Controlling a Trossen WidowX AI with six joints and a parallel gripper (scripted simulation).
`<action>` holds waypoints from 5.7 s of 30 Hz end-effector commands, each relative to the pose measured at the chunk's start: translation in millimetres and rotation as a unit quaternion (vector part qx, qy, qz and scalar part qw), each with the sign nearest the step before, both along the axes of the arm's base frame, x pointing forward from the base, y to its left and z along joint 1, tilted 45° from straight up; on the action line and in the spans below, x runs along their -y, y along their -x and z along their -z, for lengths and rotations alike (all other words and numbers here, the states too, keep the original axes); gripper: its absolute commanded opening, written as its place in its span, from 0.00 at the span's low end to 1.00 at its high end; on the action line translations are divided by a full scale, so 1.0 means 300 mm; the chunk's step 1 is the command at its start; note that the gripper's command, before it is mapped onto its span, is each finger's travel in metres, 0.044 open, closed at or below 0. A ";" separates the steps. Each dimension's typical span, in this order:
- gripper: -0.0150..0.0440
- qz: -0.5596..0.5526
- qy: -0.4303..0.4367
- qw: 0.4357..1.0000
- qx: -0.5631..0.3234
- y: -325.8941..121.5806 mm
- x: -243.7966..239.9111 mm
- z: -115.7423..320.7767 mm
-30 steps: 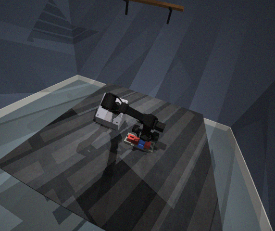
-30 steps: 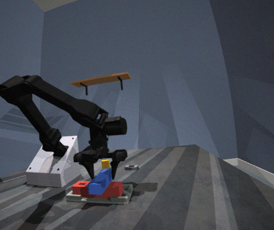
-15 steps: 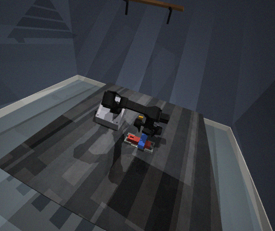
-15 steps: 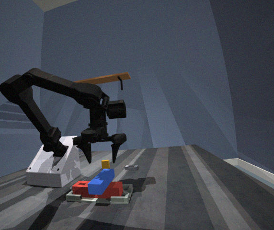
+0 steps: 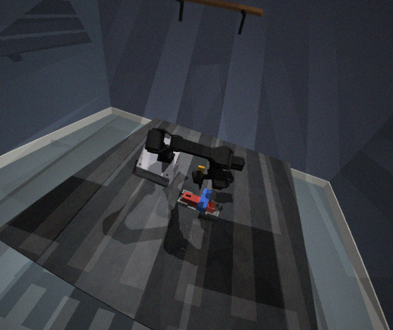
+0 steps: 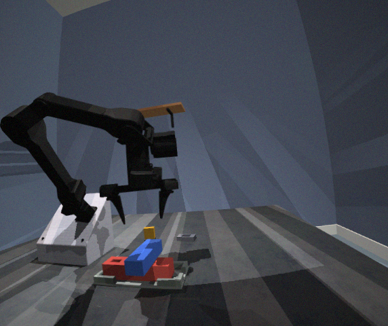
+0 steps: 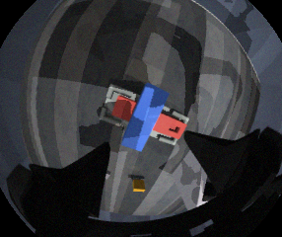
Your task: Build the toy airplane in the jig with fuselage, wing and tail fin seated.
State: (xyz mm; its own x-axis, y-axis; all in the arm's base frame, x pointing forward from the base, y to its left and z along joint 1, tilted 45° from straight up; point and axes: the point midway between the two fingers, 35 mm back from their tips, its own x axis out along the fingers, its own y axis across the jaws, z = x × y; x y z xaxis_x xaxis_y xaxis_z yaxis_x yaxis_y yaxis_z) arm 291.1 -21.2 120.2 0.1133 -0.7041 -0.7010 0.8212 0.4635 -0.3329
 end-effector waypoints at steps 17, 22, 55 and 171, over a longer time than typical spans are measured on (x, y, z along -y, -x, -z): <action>1.00 -0.393 0.061 0.828 -0.395 -0.006 0.001 0.005; 1.00 -0.393 0.061 0.828 -0.395 -0.006 0.001 0.005; 1.00 -0.396 0.054 0.827 -0.394 0.377 -0.402 0.740; 0.25 -0.397 0.053 0.827 -0.394 0.398 -0.552 0.591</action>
State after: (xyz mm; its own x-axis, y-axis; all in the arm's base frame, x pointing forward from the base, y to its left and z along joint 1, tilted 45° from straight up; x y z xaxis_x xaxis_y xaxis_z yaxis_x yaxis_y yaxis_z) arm 174.0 138.6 -64.6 0.1115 -0.6901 -0.7150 -0.2257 0.6831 -0.6945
